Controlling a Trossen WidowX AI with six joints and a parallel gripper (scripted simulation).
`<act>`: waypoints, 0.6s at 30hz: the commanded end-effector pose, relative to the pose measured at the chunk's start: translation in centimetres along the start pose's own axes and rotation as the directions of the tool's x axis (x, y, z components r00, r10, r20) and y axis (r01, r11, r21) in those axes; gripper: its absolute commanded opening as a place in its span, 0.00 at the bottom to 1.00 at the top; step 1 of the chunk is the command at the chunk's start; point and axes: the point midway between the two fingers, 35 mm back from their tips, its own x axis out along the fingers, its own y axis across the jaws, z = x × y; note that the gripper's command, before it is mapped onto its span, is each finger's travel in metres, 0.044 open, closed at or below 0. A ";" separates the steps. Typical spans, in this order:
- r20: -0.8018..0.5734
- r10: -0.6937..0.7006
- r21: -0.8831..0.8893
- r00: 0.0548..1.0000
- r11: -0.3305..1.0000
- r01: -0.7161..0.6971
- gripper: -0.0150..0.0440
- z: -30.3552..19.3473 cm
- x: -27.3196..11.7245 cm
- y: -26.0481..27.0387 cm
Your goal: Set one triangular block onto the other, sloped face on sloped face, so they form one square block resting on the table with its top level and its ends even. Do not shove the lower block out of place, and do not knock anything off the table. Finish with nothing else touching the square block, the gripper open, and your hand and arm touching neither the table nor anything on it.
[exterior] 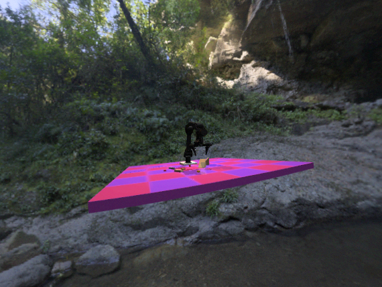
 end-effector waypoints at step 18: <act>-0.009 -0.002 -0.003 1.000 1.000 0.002 1.00 -0.2 3.6 0.3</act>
